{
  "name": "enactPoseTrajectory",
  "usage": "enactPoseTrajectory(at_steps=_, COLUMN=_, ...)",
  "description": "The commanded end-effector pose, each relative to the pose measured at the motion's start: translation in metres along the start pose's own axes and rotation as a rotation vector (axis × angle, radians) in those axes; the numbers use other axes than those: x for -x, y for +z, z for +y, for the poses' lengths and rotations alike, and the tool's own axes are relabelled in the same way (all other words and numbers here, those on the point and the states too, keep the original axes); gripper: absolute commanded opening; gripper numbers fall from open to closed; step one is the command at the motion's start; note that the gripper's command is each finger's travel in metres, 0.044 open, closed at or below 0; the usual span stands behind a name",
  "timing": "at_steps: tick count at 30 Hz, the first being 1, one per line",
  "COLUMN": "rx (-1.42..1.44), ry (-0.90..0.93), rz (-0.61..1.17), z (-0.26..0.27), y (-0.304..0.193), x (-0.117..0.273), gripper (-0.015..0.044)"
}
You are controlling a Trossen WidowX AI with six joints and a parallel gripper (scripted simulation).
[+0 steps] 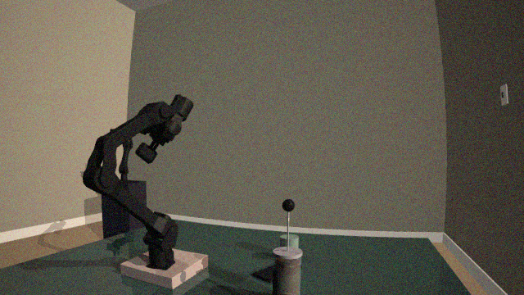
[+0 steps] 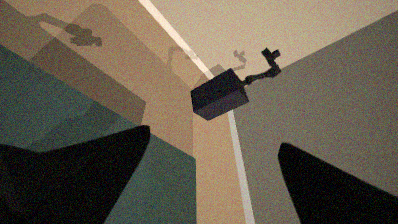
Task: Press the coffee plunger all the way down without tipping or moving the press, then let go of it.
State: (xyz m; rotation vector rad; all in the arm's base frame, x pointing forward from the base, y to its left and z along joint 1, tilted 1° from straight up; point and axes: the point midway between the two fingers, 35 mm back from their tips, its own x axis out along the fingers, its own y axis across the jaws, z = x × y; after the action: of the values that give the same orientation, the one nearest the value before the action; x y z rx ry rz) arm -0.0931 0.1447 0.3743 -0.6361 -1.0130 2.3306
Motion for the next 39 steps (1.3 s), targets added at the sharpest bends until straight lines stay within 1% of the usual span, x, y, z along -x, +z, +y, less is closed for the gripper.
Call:
enactPoseTrajectory(at_steps=1, rx=-0.007, ry=-0.004, rz=0.010, z=-0.001, y=-0.002, x=0.000, gripper=0.0426)
enactPoseTrajectory(at_steps=2, rx=-0.017, ry=-0.011, rz=0.026, z=-0.003, y=-0.005, x=0.000, gripper=0.0440)
enactPoseTrajectory(at_steps=4, rx=-0.060, ry=-0.038, rz=0.084, z=-0.009, y=-0.017, x=0.002, gripper=0.0440)
enactPoseTrajectory(at_steps=9, rx=-0.274, ry=-0.196, rz=0.349, z=-0.036, y=-0.075, x=0.022, gripper=0.0440)
enactPoseTrajectory(at_steps=14, rx=-0.499, ry=-0.416, rz=0.620, z=-0.057, y=-0.133, x=0.065, gripper=0.0440)
enactPoseTrajectory(at_steps=16, rx=-0.561, ry=-0.489, rz=0.701, z=-0.060, y=-0.149, x=0.082, gripper=0.0440)
enactPoseTrajectory(at_steps=19, rx=-0.692, ry=-0.649, rz=0.828, z=-0.064, y=-0.175, x=0.117, gripper=0.0440)
enactPoseTrajectory(at_steps=24, rx=-0.908, ry=-0.977, rz=1.024, z=-0.060, y=-0.207, x=0.190, gripper=0.0440)
enactPoseTrajectory(at_steps=29, rx=-1.087, ry=-1.357, rz=1.174, z=-0.039, y=-0.219, x=0.266, gripper=0.0440)
enactPoseTrajectory(at_steps=34, rx=-1.206, ry=-1.780, rz=1.272, z=-0.005, y=-0.211, x=0.338, gripper=0.0440)
enactPoseTrajectory(at_steps=39, rx=-1.238, ry=-2.266, rz=1.315, z=0.040, y=-0.182, x=0.402, gripper=0.0440)
